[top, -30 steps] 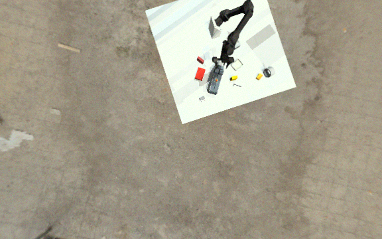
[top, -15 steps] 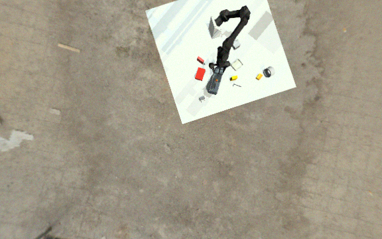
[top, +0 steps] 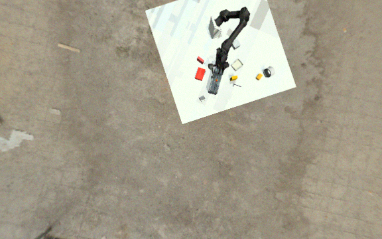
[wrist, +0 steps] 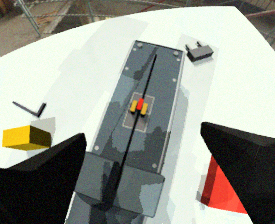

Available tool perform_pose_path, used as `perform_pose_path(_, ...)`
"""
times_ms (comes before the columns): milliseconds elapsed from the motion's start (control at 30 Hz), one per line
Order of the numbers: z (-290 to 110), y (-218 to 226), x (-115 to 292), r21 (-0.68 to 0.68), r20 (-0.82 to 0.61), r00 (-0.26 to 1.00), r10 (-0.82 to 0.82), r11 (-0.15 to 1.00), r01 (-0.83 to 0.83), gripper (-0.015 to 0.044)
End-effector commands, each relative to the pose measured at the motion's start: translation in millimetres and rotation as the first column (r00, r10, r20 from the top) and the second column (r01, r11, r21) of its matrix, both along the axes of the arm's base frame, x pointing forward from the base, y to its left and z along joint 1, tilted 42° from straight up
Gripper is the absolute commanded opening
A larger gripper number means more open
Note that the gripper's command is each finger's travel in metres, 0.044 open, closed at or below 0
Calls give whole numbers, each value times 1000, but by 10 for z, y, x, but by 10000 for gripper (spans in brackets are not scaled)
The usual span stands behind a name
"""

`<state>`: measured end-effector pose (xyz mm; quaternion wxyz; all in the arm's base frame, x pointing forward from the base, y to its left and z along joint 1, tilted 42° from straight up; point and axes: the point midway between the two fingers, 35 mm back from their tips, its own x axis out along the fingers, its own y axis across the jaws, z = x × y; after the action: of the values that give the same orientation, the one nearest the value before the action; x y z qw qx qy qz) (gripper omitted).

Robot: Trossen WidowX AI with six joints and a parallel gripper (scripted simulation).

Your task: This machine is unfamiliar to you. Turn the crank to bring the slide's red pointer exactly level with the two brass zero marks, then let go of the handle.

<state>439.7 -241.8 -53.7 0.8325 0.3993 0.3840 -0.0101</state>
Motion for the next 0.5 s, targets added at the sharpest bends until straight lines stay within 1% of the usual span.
perform_pose_path(0, -15, 1, -11, 2, -6, 1000, -6, 1000, 7, 440)
perform_pose_path(167, 24, -38, -15, -1, -6, 1000, -6, 1000, 6, 440)
perform_pose_path(367, 363, -324, -70, -3, -1, 1000, -1, 1000, 1, 440)
perform_pose_path(467, 409, -346, -81, -2, -2, 1000, -2, 1000, 2, 440)
